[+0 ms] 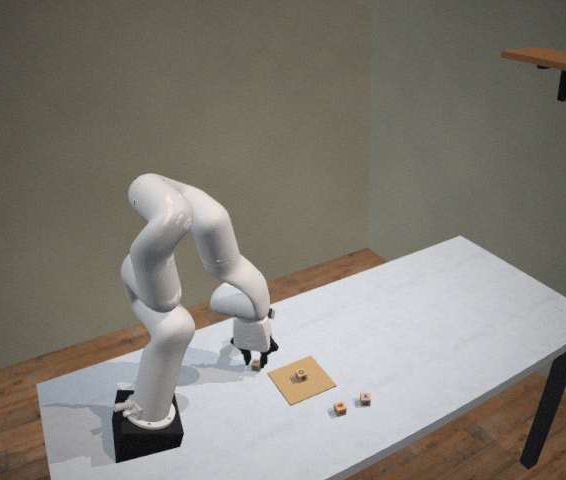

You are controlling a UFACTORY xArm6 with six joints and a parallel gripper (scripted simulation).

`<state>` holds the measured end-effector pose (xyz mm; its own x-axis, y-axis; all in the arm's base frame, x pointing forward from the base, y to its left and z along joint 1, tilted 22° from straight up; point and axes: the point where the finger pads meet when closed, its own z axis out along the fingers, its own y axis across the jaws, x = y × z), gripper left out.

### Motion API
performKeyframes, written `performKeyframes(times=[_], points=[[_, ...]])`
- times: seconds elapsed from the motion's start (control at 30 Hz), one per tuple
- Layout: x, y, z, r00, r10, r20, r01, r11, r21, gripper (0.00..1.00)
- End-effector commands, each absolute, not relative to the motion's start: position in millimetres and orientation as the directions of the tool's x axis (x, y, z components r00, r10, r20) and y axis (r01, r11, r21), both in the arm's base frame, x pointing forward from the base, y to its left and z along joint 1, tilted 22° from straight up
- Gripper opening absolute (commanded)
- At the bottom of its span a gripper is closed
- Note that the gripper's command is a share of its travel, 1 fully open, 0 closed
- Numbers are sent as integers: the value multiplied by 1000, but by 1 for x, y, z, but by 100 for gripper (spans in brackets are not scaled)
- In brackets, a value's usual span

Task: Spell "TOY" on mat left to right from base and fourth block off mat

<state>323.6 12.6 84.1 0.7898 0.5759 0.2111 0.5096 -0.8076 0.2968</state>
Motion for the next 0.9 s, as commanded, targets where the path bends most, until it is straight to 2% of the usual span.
performKeyframes(times=[0.0,0.87], points=[[329,11,76,789,576,214,508,-807,301,42],[331,10,69,789,576,214,508,-807,301,42]])
